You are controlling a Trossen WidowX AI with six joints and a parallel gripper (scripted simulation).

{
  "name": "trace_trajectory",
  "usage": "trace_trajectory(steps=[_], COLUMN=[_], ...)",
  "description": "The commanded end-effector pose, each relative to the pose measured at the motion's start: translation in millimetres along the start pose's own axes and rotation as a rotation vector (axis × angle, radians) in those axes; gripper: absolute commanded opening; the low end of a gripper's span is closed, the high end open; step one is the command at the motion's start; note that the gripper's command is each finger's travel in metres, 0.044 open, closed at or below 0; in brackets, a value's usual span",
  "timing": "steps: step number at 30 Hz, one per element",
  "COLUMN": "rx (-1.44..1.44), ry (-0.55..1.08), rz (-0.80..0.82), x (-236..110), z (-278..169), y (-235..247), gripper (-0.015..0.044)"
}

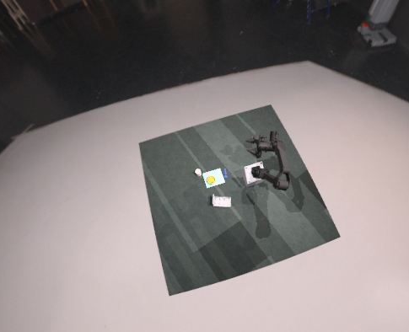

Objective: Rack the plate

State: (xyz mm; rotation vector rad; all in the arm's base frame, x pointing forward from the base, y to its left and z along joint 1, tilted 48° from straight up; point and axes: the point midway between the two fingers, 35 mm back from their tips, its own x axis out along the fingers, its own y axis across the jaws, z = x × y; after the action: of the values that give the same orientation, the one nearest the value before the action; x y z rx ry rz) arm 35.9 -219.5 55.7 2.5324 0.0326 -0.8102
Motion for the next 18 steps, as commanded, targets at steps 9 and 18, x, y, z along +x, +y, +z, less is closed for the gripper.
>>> trace_trajectory(steps=[9, 18], rx=[-0.288, -0.511], ry=[0.095, 0.186], rz=[-0.198, -0.331], x=[35.5, 66.4], z=[-13.3, -29.1], y=[13.2, 17.4], gripper=[0.0400, 0.0400])
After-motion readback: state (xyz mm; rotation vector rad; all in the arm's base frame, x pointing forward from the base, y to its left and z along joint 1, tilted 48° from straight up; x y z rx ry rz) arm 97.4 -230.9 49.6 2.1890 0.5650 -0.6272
